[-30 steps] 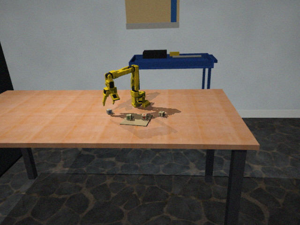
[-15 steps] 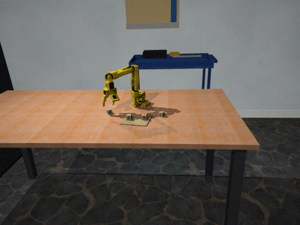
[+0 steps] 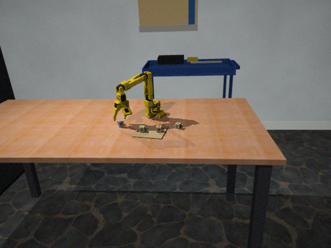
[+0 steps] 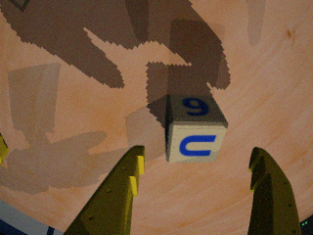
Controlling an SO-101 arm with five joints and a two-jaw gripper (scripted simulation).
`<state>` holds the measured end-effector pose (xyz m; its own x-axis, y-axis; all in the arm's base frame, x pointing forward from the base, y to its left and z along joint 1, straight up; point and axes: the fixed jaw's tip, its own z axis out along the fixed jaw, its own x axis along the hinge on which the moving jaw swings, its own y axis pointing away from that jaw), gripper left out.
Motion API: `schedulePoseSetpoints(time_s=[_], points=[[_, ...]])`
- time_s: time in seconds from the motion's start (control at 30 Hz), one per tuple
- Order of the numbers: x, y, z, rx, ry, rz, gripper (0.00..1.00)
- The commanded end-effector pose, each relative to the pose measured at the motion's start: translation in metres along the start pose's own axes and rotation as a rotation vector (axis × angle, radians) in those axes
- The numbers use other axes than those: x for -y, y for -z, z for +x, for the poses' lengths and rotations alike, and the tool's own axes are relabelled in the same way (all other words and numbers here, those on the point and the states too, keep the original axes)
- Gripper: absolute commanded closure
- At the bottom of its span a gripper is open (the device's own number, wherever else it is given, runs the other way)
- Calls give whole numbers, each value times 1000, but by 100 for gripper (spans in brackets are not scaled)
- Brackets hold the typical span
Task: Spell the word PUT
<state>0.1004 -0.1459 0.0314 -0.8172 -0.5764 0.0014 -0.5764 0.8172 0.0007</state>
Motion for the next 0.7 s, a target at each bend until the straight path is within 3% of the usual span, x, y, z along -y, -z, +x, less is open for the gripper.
schedulePoseSetpoints(time_s=[0.0, 0.67], points=[[6, 0, -1, 1, 0, 45, 68], [5, -11, -1, 1, 0, 45, 68]])
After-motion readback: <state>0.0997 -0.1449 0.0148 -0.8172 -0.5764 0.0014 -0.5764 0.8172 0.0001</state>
